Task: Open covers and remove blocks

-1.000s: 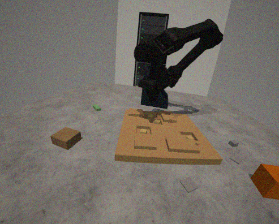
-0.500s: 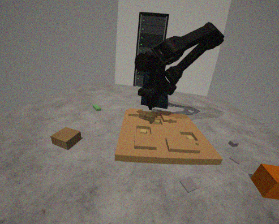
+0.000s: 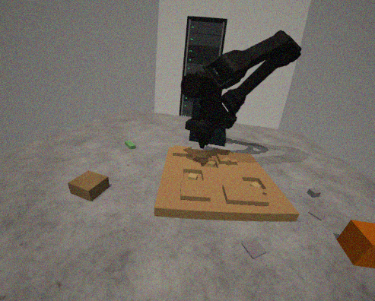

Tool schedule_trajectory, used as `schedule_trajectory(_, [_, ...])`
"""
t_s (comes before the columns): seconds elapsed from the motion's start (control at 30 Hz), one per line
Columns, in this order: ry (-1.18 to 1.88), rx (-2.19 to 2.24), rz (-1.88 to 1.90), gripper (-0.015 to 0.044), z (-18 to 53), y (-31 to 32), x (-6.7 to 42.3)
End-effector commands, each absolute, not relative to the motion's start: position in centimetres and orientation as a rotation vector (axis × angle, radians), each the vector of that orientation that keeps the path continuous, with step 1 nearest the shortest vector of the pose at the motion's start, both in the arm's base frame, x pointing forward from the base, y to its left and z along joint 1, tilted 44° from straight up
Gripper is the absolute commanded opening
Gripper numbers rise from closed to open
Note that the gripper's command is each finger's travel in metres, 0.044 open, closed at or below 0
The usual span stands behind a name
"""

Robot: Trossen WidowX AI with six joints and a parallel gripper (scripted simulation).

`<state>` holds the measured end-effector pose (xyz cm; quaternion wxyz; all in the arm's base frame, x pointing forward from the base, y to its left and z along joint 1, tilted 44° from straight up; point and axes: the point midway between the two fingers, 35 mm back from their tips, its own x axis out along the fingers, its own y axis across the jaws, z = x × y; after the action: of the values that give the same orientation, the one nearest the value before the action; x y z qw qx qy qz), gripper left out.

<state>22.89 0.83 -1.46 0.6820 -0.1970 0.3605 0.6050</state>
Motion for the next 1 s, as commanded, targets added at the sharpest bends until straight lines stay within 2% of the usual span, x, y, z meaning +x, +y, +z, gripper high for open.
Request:
schedule_trajectory(0.0, [0.807, -0.437, 1.355, 0.0144, -1.5, 0.9, 22.9])
schedule_trajectory(0.97, [0.806, -0.436, 1.356, 0.0144, -3.0, 2.5, 23.1])
